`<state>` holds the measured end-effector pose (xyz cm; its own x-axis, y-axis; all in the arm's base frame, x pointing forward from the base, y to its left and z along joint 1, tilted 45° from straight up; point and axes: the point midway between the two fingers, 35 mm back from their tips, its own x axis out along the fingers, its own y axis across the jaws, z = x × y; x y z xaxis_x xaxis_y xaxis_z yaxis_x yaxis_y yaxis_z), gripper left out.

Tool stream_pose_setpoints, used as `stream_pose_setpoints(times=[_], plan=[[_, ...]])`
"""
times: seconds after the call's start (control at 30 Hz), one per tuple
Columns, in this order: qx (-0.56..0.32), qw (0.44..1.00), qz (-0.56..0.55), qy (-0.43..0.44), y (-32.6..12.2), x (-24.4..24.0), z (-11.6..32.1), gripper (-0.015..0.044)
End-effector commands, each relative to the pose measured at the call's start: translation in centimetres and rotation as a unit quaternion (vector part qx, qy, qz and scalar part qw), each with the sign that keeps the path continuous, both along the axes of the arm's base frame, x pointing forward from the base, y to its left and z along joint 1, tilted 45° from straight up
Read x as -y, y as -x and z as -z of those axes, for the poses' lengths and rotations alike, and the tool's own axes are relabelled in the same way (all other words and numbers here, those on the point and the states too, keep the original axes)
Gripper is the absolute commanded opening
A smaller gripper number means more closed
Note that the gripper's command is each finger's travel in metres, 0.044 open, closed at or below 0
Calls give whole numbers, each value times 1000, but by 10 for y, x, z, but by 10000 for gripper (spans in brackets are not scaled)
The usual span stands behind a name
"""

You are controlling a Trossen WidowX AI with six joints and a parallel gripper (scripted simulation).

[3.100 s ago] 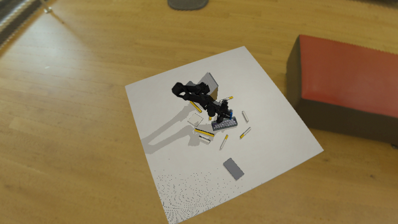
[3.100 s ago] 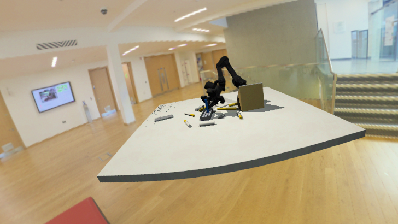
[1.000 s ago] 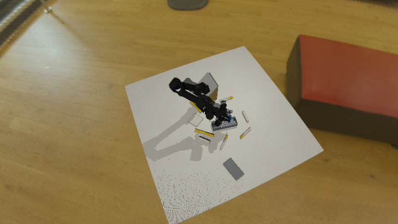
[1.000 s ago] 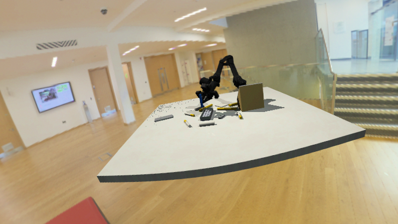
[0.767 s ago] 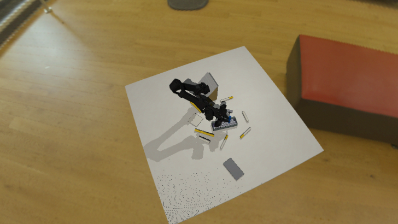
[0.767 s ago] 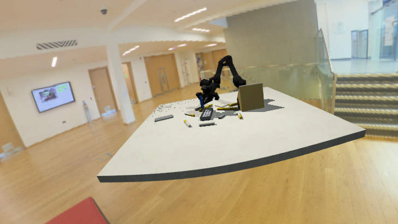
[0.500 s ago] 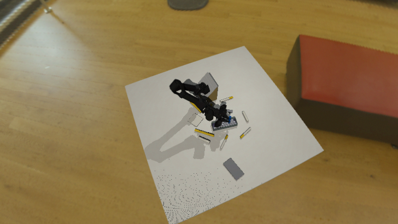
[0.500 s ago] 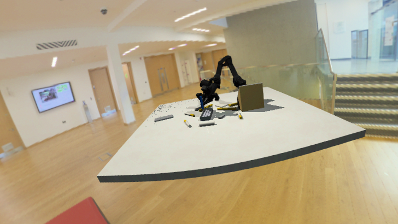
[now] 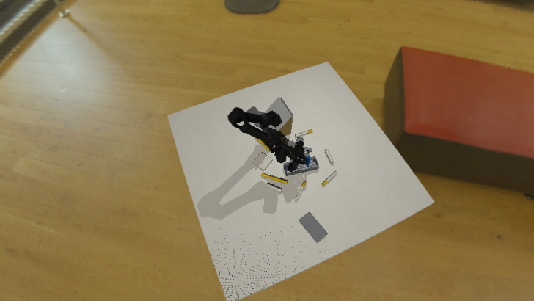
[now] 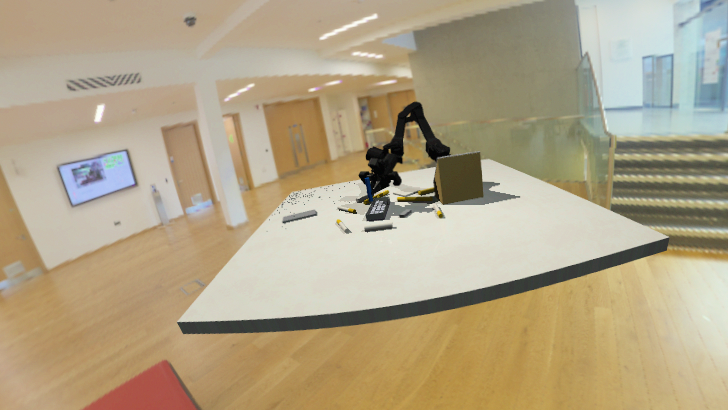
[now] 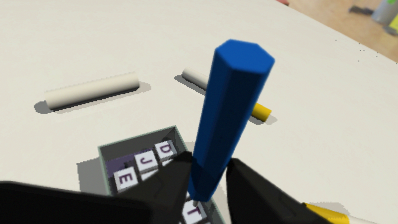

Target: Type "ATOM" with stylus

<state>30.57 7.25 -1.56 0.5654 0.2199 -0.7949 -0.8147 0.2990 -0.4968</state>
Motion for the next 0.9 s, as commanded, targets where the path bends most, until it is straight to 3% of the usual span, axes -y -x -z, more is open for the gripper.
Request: stream_pose_setpoints(times=[0.0,0.87], plan=[[-3,1000,-3,0,1,1,4,81],[-3,1000,-3,0,-1,8,11,81]])
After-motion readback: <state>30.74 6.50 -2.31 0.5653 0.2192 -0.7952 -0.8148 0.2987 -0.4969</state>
